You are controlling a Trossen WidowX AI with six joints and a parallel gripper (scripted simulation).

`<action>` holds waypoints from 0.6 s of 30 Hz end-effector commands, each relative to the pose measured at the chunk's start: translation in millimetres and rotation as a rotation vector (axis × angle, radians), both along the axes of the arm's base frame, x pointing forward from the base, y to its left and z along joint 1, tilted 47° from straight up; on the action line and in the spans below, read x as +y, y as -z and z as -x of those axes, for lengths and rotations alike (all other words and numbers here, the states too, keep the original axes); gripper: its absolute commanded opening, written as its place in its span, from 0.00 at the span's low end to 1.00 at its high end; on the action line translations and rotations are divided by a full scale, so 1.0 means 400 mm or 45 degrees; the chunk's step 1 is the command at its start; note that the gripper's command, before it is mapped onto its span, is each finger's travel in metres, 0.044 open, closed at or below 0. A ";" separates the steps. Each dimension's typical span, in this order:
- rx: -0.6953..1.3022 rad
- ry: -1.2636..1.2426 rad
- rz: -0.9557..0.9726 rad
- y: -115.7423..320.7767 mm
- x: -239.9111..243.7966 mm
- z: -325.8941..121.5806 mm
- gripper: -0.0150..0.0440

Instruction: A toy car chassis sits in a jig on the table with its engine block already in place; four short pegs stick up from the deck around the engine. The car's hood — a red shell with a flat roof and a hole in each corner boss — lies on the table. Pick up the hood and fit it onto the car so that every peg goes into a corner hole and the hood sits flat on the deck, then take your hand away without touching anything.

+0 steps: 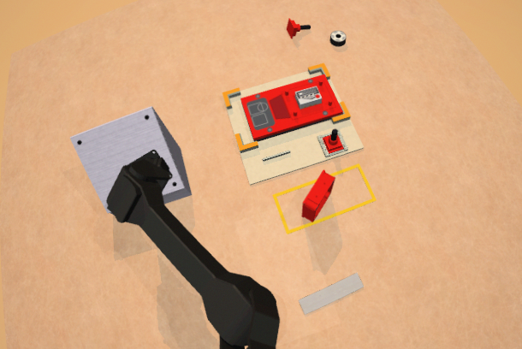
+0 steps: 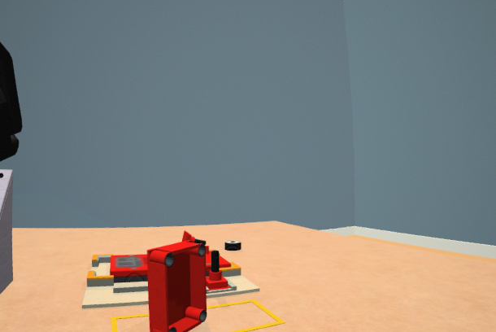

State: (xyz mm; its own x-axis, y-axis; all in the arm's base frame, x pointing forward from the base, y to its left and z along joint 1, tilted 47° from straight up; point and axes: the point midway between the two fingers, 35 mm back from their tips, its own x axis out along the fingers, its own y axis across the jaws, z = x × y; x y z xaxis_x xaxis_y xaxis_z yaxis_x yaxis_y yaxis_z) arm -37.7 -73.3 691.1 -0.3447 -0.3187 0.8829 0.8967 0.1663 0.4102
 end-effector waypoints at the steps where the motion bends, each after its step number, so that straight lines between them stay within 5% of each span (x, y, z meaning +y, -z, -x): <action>1: -0.015 0.109 0.189 -0.010 0.120 0.044 0.25; 18: 0.061 0.688 0.929 0.089 0.640 0.017 0.25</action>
State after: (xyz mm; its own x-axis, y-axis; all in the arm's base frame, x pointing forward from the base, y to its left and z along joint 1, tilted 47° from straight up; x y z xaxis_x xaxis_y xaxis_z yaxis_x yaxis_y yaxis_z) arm -55.9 158.1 665.2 -0.2929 0.4367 0.8506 0.9404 -0.0291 0.3387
